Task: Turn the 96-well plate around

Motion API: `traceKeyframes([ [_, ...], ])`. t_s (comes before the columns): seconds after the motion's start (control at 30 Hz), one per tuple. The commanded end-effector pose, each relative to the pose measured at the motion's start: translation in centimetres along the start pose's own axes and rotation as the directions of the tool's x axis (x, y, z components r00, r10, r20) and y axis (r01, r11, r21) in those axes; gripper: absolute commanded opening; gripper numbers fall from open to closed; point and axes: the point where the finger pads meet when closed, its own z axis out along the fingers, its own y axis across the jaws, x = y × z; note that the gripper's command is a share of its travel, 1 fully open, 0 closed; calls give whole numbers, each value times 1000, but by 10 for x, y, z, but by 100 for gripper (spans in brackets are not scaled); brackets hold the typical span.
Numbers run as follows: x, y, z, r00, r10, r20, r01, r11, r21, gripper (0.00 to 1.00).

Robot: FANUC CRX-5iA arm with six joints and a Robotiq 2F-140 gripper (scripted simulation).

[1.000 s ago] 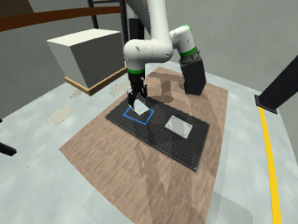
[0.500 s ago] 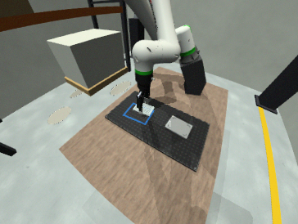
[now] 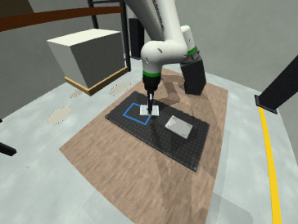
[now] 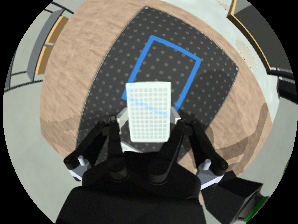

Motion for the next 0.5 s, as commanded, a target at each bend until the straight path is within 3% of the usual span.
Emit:
traceKeyframes([
  [0.0, -13, -6, -1, 989, -147, 13, 147, 989, -3, 0],
  [0.23, -32, -14, -2, 940, -341, 13, 341, 940, -1, 0],
  [0.47, -53, -23, -3, 836, -549, 13, 549, 836, 3, 0],
])
